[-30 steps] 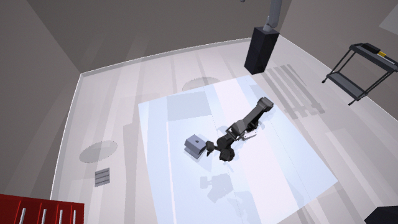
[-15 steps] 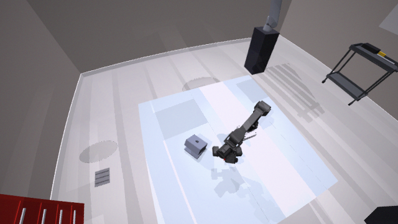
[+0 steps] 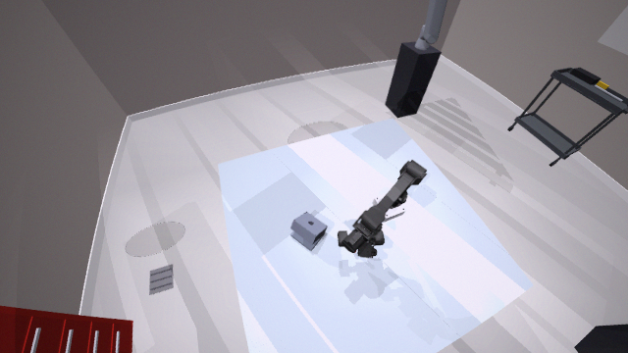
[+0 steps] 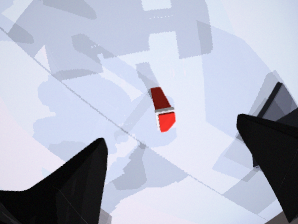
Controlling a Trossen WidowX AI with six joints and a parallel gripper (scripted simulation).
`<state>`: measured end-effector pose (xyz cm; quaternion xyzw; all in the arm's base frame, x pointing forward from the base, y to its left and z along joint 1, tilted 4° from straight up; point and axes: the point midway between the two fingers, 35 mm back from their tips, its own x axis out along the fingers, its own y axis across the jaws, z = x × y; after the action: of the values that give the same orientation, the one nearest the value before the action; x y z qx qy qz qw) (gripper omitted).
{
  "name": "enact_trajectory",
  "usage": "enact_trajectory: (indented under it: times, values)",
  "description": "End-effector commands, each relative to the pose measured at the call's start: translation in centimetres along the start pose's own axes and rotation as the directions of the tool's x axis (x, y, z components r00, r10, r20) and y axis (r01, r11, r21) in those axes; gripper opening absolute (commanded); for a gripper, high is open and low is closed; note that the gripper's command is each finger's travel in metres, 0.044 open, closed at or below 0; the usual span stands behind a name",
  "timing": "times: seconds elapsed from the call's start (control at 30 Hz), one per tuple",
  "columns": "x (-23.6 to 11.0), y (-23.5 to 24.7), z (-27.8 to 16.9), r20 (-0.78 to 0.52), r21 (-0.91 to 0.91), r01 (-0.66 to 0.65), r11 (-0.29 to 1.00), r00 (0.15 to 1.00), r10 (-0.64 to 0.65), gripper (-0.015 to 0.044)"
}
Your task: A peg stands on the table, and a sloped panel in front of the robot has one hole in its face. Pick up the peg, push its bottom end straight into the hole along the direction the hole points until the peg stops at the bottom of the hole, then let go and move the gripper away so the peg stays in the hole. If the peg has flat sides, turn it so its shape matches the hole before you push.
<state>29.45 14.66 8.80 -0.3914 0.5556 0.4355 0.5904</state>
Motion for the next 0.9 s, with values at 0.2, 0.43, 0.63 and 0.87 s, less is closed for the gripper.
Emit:
enact_trajectory:
  times: [0.2,0.43,0.63,0.87]
  values:
    - [1.9,0.1,0.0,-0.005,-0.002,-0.012,1.0,1.0,0.012,0.044]
    - [3.1,0.1,0.0,-0.005,-0.002,-0.012,1.0,1.0,0.012,0.044]
    - [4.0,0.1,0.0,-0.005,-0.002,-0.012,1.0,1.0,0.012,0.044]
    - [5.2,0.2,-0.1,-0.005,-0.002,-0.012,1.0,1.0,0.012,0.044]
